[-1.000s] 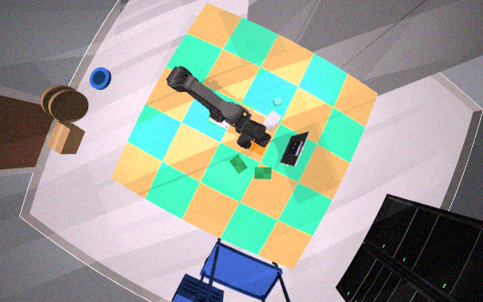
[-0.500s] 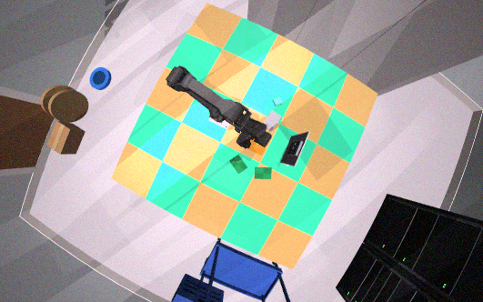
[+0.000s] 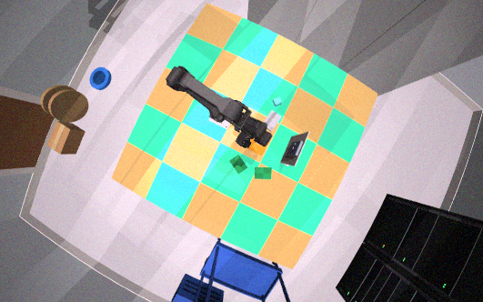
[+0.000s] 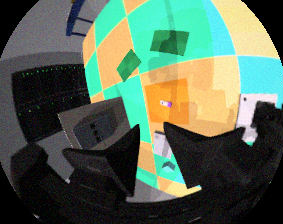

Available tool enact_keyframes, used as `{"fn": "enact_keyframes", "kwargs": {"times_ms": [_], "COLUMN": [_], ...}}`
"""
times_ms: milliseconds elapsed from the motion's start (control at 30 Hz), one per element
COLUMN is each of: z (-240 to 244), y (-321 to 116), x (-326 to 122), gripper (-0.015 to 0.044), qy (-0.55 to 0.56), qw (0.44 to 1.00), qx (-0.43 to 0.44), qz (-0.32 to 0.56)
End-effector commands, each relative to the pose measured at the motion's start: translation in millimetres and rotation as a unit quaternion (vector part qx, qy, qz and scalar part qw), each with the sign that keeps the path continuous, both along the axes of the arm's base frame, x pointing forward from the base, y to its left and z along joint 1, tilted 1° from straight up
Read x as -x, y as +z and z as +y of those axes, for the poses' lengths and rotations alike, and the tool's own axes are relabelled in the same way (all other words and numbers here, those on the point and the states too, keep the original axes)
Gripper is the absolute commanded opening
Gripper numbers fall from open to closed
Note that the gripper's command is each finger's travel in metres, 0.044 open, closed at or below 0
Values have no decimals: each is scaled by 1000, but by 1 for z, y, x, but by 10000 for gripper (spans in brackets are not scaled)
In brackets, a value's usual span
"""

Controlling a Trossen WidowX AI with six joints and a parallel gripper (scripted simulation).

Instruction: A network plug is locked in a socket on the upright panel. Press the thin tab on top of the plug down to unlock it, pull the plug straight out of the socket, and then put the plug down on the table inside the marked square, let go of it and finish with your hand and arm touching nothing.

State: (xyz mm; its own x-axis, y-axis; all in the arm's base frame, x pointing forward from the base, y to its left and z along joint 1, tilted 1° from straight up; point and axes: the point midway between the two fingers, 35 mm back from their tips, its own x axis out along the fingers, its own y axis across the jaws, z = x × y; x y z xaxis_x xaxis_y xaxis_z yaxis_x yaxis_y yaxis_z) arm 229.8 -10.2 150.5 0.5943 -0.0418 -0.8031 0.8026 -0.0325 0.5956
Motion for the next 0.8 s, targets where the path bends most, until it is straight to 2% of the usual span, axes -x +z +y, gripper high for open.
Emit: {"fn": "enact_keyframes", "kwargs": {"times_ms": [0,767], "z": [0,1], "y": [12,77], "x": [-2,0], "gripper": [156,156], "qy": [0,-1], "qw": [1000,1000], "qx": [0,0], "qz": [-3,-5]}}
